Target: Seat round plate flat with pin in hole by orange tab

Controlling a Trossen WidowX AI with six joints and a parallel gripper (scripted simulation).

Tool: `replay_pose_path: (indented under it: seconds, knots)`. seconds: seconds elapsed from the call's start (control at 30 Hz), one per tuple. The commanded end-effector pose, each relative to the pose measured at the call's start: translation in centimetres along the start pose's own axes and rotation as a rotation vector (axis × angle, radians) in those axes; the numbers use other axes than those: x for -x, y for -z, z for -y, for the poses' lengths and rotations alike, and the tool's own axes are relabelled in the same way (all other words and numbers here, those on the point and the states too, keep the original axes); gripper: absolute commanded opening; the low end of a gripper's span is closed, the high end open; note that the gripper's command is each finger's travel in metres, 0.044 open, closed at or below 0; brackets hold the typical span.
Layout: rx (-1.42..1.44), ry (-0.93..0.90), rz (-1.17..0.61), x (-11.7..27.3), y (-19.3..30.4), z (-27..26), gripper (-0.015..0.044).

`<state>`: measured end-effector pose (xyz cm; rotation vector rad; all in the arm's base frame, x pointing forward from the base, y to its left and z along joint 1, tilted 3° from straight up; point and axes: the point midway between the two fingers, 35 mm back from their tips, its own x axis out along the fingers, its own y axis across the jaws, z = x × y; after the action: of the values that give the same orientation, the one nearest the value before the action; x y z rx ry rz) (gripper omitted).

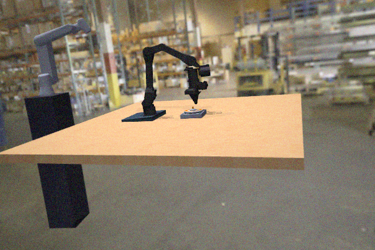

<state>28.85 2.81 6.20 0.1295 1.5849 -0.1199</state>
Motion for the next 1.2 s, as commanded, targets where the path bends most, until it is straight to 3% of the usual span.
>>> replay_pose_path:
  seconds: [0.0,1.17]
  knots:
    - [-0.005,0.001,-0.015,-2.0,0.4,0.0,0.0000]
    - [-0.005,0.001,-0.017,-2.1,2.5,0.4,0.0000]
